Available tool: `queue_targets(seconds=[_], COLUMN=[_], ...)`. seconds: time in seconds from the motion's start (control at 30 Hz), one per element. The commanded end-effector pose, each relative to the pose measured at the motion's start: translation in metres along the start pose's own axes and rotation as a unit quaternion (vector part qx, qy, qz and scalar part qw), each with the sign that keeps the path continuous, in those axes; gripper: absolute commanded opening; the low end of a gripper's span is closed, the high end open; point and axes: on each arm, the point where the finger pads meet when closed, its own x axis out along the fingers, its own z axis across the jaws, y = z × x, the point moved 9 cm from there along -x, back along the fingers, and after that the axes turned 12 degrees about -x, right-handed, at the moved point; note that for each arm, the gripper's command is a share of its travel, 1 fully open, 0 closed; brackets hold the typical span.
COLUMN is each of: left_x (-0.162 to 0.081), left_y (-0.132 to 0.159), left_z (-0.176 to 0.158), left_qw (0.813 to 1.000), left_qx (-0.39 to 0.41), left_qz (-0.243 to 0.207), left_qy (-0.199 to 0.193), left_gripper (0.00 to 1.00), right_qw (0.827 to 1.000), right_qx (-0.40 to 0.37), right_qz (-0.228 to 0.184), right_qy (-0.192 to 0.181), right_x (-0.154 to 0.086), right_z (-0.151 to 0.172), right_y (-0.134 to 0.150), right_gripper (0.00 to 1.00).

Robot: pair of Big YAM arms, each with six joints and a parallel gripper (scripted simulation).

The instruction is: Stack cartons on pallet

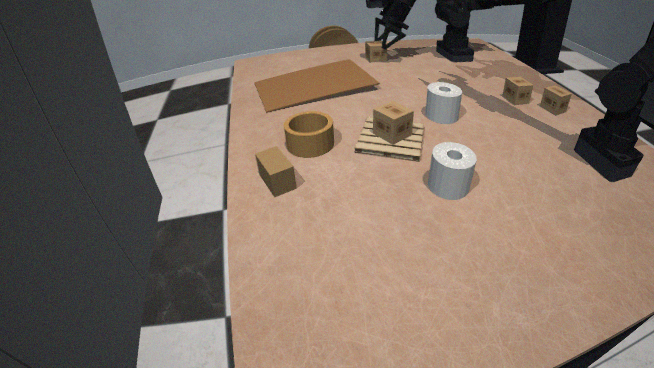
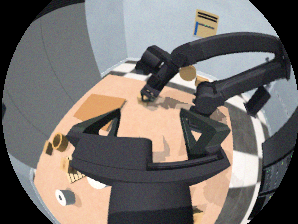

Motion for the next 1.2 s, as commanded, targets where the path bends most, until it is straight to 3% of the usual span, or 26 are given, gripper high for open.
queue_targets(seconds=[0.0, 0.7, 1.13, 1.17], left_x=[0.000, 0.000, 0.000, 0.000], left_y=[-0.004, -0.004, -0.004, -0.004], left_z=[-0.001, -0.001, -0.001, -0.001], left_qw=[1.000, 1.000, 1.000, 1.000], left_qx=[0.004, 0.004, 0.004, 0.004], left_qz=[-0.008, -0.008, -0.008, -0.008], left_qy=[0.001, 0.001, 0.001, 0.001], left_gripper=[1.00, 1.00, 1.00, 1.00], right_qw=[1.000, 1.000, 1.000, 1.000], right_qx=[0.005, 0.005, 0.005, 0.005], right_qz=[-0.010, -0.006, -0.010, -0.010], right_qy=[0.001, 0.001, 0.002, 0.002], right_x=[0.006, 0.035, 0.038, 0.038], right_z=[0.000, 0.000, -0.001, -0.001], right_y=[-0.008, -0.005, -0.008, -0.008], right_gripper=[0.79, 0.79, 0.79, 0.70])
